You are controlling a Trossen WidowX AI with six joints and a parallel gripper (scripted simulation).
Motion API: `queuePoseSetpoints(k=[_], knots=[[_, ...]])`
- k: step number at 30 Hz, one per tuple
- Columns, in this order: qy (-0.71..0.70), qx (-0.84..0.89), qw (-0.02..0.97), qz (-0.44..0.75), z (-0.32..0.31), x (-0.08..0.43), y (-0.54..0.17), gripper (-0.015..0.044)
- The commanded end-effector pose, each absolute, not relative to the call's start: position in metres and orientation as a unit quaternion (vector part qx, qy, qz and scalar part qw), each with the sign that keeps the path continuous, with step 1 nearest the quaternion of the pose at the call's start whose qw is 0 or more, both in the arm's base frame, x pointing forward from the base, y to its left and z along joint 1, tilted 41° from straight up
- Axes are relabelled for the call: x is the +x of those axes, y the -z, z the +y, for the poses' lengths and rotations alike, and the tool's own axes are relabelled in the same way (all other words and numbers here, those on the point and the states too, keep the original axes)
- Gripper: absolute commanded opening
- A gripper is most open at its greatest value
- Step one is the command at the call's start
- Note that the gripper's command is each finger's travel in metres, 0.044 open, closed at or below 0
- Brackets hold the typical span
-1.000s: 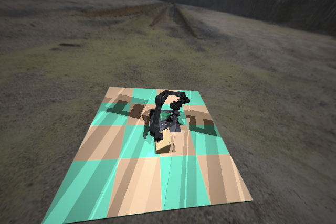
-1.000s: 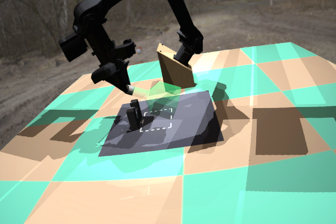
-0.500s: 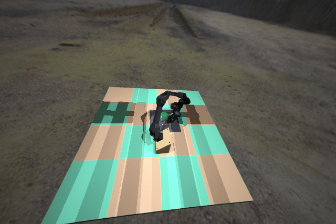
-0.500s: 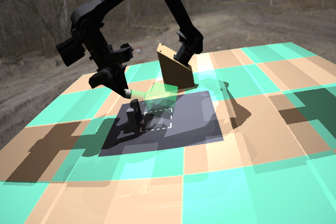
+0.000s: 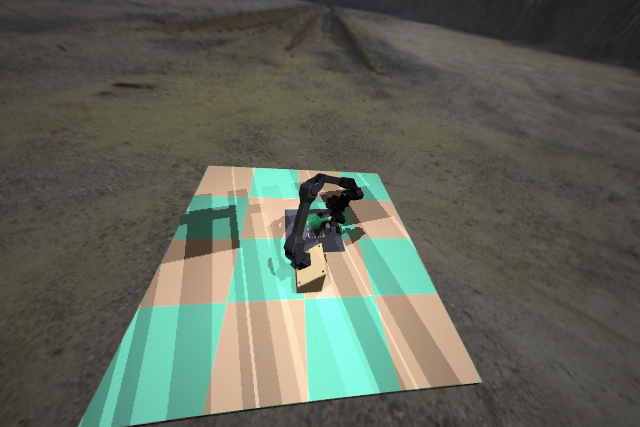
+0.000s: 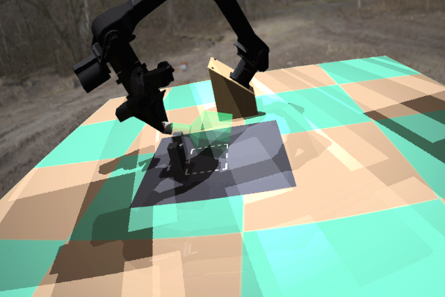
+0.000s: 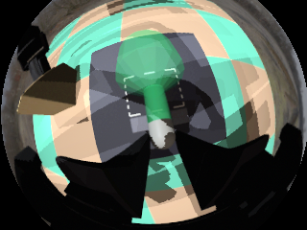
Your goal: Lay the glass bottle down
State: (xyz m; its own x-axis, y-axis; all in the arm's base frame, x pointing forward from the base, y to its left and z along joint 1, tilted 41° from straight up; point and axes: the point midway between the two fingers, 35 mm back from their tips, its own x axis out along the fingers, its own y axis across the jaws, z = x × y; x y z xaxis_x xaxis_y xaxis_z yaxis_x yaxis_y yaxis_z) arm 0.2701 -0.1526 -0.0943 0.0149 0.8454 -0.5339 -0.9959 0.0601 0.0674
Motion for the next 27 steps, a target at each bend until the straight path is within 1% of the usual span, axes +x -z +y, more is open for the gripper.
queuePoseSetpoints(k=[1,27], knots=[[-0.664,-0.168,0.693,0.225,-0.152,0.272,0.098,0.0107],[-0.667,-0.166,0.691,0.224,-0.150,0.272,0.114,0.0107]])
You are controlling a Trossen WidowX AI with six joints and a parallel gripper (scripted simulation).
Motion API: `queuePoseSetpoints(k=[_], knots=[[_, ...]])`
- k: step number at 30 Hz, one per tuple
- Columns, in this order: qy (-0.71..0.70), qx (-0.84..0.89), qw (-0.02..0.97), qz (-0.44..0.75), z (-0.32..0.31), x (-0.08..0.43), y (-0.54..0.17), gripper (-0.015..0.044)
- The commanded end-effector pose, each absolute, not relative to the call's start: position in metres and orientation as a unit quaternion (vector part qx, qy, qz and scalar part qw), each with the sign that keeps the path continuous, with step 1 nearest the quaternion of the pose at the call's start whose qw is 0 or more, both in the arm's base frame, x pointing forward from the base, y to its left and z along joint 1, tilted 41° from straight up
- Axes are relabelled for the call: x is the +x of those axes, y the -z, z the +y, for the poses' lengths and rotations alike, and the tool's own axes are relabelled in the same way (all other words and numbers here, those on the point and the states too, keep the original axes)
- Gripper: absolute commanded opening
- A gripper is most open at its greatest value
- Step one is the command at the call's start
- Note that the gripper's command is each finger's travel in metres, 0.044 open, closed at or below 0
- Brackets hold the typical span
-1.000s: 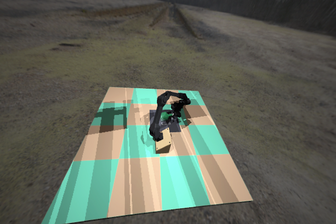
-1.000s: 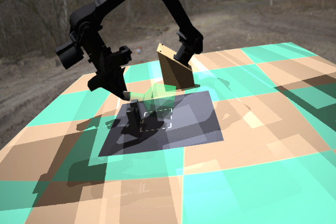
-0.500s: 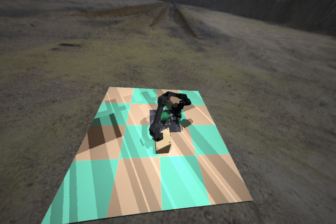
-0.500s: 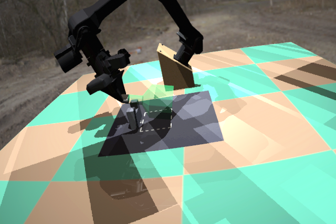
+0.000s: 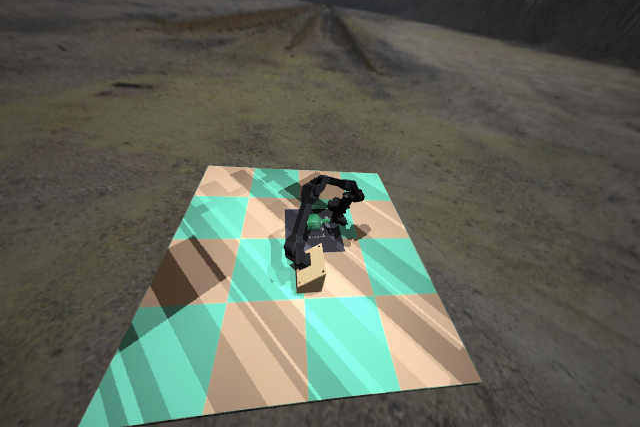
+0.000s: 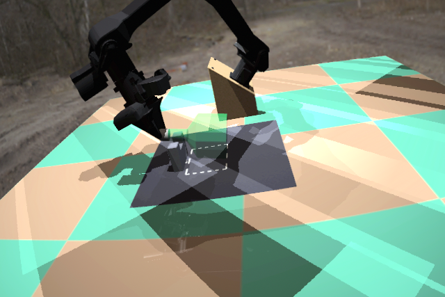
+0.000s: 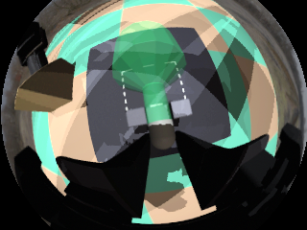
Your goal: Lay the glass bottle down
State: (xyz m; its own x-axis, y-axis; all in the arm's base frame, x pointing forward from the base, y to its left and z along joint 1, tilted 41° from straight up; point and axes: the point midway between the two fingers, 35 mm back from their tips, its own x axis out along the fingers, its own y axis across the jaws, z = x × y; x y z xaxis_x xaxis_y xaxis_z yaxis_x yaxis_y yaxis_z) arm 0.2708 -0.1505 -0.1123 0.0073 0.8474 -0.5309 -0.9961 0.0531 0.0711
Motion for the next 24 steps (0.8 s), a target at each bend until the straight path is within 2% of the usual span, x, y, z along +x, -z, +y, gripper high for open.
queuePoseSetpoints(k=[1,24], knots=[[-0.667,-0.166,0.691,0.224,-0.1496,0.2723,0.1151,0.0107],[-0.670,-0.167,0.688,0.224,-0.1468,0.2728,0.1237,0.0107]])
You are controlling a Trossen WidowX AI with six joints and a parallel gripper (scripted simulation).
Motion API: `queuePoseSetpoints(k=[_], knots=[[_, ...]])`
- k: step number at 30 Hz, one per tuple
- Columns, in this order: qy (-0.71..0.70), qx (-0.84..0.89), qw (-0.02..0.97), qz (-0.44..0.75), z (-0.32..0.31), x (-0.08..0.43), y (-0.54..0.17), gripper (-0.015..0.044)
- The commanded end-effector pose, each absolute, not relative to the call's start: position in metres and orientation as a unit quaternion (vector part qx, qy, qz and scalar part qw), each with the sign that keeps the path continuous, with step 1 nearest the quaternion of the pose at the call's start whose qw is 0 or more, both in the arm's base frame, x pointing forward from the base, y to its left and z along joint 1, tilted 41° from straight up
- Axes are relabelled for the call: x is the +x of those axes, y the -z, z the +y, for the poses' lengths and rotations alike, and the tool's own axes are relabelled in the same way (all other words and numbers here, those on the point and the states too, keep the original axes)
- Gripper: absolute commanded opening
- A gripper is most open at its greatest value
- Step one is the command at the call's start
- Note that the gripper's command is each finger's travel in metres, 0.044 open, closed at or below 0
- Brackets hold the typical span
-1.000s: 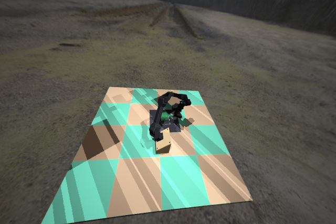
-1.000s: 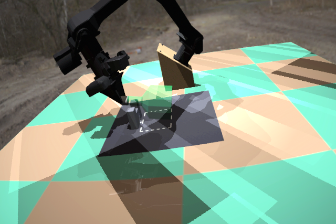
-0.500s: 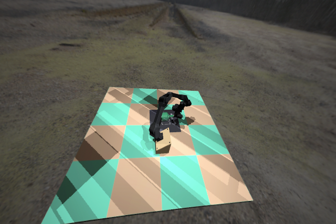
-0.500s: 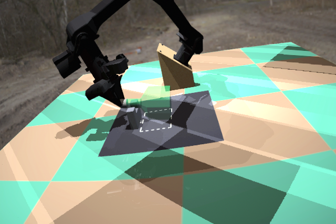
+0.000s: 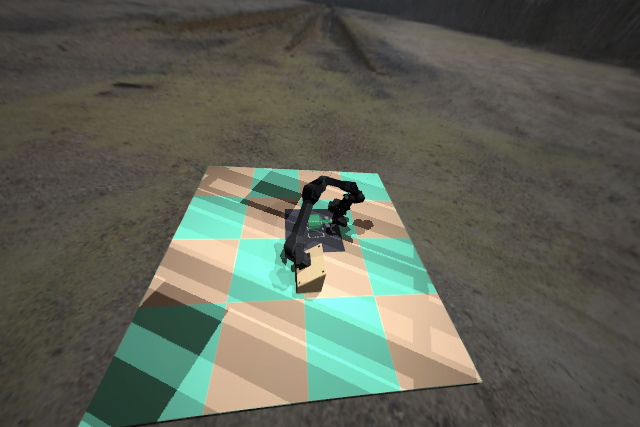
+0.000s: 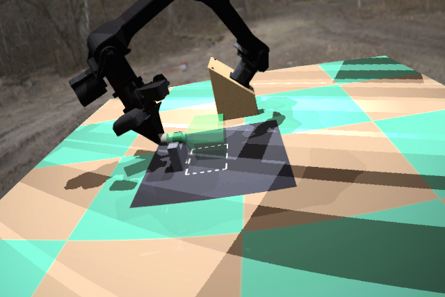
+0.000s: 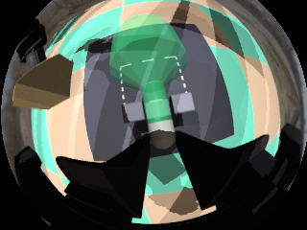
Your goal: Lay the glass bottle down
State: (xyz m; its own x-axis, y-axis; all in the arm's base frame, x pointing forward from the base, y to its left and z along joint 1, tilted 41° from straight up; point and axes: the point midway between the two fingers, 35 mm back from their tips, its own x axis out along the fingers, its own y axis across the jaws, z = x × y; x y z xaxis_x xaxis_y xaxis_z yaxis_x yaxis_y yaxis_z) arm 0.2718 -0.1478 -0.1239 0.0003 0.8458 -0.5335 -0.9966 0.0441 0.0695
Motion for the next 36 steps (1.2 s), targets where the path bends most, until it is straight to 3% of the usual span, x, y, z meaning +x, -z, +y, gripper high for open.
queuePoseSetpoints(k=[1,36], knots=[[-0.670,-0.167,0.688,0.224,-0.1467,0.2728,0.1238,0.0107],[-0.670,-0.181,0.684,0.225,-0.1424,0.2727,0.1275,0.0107]])
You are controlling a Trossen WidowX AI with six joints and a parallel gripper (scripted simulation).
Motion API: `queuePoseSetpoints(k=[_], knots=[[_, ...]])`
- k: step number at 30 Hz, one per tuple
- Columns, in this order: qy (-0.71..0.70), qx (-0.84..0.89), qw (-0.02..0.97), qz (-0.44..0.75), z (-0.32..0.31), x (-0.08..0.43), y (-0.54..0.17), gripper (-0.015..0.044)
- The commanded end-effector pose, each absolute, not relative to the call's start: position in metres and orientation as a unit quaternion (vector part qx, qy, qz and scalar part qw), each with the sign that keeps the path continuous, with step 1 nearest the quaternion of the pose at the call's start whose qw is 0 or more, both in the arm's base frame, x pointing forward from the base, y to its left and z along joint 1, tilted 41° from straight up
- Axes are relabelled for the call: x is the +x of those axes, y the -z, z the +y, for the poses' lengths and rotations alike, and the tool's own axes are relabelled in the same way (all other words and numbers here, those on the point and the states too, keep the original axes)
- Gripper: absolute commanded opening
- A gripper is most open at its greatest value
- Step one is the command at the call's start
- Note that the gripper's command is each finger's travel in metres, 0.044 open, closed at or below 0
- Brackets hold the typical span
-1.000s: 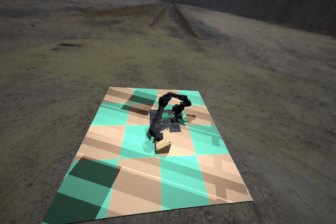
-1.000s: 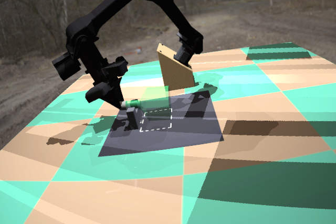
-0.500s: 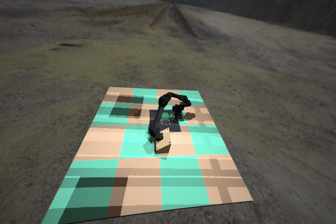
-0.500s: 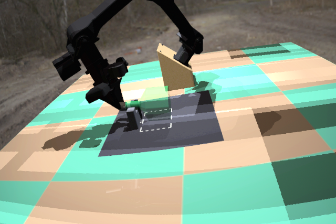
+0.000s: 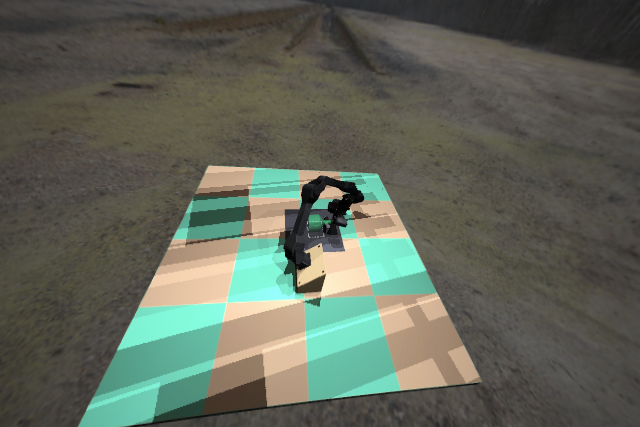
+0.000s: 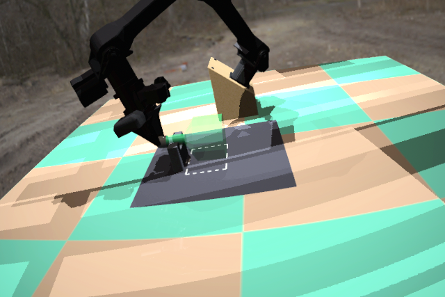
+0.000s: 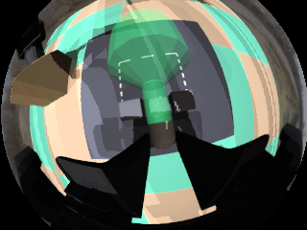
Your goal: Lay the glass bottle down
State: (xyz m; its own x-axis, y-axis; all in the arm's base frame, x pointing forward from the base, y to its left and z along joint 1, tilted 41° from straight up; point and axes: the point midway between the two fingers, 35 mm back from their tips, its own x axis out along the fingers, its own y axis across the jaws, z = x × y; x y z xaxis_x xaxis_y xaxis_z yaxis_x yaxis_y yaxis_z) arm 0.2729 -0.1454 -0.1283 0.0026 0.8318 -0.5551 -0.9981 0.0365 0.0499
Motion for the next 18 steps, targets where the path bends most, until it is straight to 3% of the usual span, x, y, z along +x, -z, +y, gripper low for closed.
queuePoseSetpoints(k=[1,18], knots=[[-0.670,-0.181,0.684,0.225,-0.1423,0.2727,0.1276,0.0107],[-0.667,-0.193,0.683,0.226,-0.1400,0.2723,0.1292,0.0107]])
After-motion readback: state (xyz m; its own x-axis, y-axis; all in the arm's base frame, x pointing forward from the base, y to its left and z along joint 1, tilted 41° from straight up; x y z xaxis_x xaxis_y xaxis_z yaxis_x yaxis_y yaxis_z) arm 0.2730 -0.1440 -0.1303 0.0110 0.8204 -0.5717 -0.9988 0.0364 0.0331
